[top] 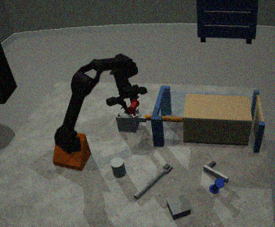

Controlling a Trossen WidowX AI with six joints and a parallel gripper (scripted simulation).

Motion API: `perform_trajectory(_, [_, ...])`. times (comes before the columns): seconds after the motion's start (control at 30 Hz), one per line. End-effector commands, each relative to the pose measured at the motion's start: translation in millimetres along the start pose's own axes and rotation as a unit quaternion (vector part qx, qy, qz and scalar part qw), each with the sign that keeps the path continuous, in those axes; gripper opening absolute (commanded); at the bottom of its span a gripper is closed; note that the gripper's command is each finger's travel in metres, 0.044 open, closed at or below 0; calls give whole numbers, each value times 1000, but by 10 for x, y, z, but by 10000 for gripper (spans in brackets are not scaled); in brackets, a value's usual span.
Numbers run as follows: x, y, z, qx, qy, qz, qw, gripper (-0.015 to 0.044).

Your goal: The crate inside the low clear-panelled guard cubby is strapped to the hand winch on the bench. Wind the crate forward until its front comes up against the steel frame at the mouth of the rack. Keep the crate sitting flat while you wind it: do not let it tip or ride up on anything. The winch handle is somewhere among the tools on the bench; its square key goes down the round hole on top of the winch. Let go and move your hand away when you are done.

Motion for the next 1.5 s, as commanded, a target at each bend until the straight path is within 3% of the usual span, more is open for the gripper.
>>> perform_trajectory(0.0, [3,-8,3,-1,1,-1,1000,0])
perform_trajectory(1.47, [55,-115,-11,-1,0,-1,1000,0])
Point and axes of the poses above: the point midway between the two fingers, 35 mm back from their tips, its own y axis back along the fingers, its own z axis across the jaws, x = y × z, the point moved 4 cm from there along y, back along the fingers, and after that the axes turned 12 degrees about -y, right-handed, at the moved point
